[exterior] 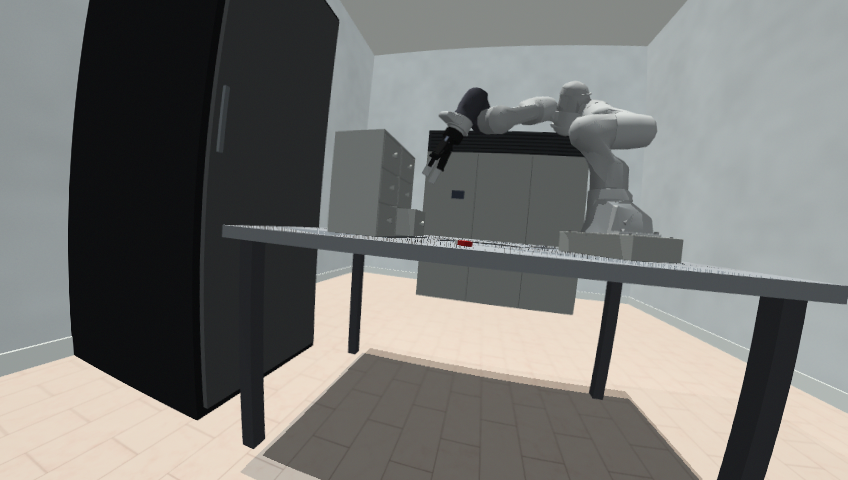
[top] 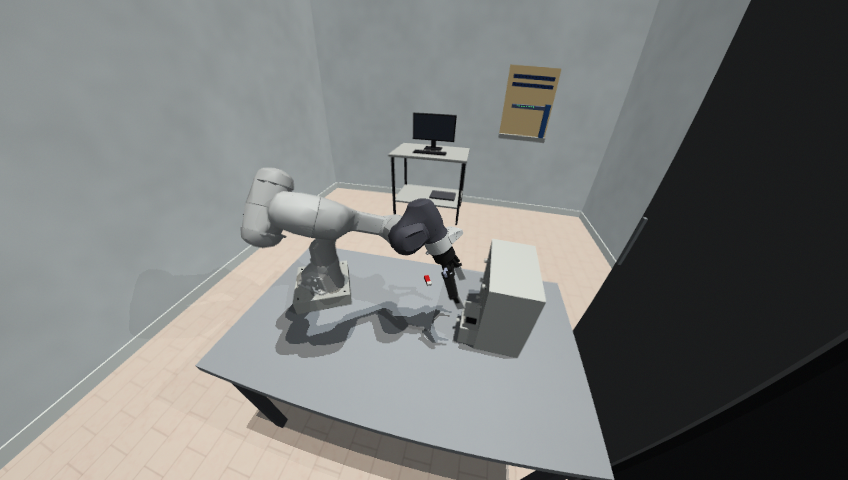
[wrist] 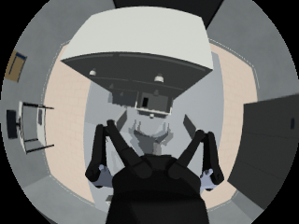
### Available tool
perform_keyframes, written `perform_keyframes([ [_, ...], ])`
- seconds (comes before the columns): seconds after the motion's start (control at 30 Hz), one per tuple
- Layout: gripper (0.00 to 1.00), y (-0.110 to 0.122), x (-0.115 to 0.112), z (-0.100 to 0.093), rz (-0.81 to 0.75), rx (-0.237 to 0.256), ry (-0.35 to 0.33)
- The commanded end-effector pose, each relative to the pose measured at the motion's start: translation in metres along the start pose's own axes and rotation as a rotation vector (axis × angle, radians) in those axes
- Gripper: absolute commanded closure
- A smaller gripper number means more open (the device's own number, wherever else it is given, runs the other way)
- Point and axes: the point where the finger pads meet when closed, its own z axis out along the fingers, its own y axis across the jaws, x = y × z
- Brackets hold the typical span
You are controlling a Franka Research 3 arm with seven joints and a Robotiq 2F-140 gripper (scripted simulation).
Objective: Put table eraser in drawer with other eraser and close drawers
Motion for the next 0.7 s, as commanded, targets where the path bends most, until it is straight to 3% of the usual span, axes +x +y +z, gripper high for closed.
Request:
perform_keyframes([
  [0.0, 0.0, 0.003, -0.018, -0.021, 0.004, -0.01, -0.138],
  [0.13, 0.0, 0.001, -0.029, -0.051, 0.038, -0.015, -0.257],
  [0.2, 0.0, 0.001, -0.029, -0.051, 0.038, -0.015, -0.257],
  [0.4, 0.0, -0.002, -0.041, -0.086, 0.08, -0.021, -0.398],
  [0.67, 0.0, -0.003, -0.046, -0.099, 0.095, -0.023, -0.45],
])
